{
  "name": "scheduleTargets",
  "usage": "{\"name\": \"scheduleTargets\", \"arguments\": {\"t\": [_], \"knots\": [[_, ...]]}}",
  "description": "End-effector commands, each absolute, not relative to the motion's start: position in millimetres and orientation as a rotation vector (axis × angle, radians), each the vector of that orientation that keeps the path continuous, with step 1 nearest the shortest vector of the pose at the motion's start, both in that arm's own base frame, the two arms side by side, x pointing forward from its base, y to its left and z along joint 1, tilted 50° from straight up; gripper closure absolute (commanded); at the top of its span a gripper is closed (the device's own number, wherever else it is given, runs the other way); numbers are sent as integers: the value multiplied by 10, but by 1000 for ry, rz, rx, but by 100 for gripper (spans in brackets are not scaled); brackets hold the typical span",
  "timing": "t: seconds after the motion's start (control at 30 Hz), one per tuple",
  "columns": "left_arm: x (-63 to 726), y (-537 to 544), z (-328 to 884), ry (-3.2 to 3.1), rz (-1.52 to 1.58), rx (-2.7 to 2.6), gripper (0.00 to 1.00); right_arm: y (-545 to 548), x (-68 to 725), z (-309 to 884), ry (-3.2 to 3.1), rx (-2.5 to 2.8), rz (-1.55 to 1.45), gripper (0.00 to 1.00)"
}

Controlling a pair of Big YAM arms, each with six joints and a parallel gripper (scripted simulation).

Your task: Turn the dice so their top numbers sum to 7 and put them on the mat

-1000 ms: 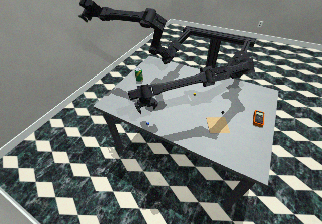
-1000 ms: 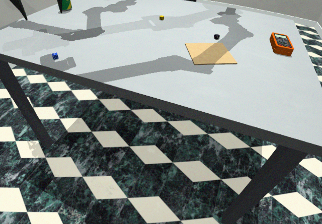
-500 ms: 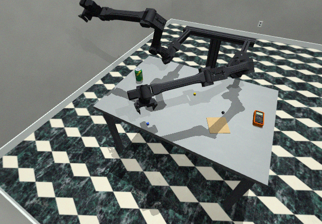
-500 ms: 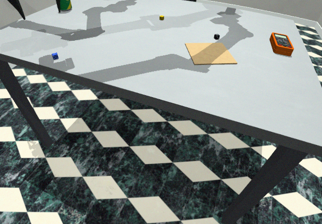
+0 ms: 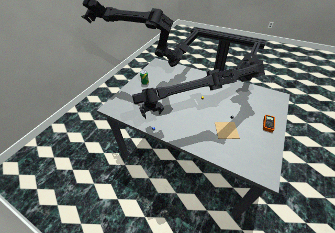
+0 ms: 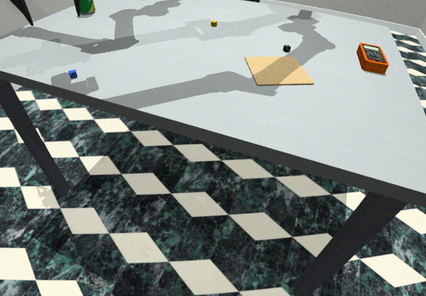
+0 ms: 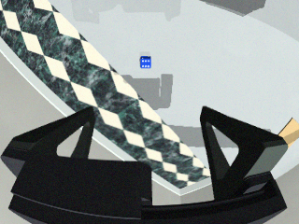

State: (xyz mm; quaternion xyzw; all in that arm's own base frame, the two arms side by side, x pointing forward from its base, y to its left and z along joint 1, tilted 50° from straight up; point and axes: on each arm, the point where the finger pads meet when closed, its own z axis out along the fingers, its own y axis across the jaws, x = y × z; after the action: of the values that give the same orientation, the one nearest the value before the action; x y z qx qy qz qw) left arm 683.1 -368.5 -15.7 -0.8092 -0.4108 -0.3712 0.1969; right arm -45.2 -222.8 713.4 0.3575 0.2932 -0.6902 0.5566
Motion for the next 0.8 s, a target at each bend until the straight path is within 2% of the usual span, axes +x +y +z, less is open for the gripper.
{"name": "scheduleTargets", "arguments": {"t": [0.0, 0.77], "knots": [[6833, -3811, -117, -1186, -1067, -2270, 0, -1960, -440, 7457, 640, 797, -1653, 0], [7001, -3526, -245, -1969, -1251, -1901, 0, -1960, -440, 7457, 640, 797, -1653, 0]]}}
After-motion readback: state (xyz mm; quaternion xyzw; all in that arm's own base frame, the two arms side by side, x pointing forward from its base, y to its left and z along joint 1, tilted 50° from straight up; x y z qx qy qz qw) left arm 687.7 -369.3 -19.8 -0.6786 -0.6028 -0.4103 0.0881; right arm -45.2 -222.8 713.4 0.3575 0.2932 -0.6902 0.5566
